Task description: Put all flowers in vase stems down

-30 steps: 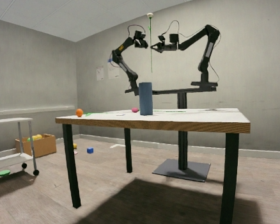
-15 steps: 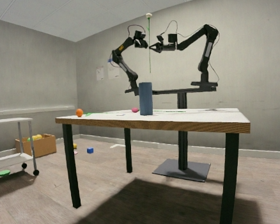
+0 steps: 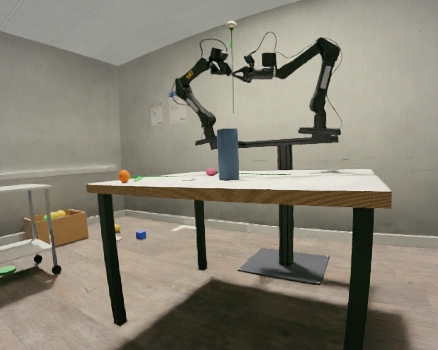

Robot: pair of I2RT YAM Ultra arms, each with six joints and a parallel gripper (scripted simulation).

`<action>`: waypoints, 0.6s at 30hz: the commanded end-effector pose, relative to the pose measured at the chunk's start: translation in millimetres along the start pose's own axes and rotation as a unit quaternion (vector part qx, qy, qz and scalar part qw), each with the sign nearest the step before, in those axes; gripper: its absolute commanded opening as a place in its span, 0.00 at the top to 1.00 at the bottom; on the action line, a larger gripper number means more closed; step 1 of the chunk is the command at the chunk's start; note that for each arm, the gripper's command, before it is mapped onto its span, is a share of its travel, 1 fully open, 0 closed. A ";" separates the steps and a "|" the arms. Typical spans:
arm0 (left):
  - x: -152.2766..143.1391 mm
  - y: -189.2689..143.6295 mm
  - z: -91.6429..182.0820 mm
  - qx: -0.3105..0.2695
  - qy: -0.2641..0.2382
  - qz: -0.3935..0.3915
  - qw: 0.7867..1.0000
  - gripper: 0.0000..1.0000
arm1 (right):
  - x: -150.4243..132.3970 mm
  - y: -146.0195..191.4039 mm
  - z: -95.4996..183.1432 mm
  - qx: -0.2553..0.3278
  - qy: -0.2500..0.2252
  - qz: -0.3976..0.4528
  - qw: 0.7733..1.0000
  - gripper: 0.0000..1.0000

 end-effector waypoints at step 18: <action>11.3 -5.4 -2.5 -0.014 -0.018 0.010 1.000 1.00 | 5.5 -2.2 6.2 -0.002 -0.016 -0.010 1.000 0.30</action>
Point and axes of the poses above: on each arm, the point where the finger pads meet when closed, its own z axis back along the fingers, its own y axis across the jaws, x = y × z, the point moved 2 cm from there along z, back along the fingers, and after that the axes turned 12 degrees about z, right-handed, at the moved point
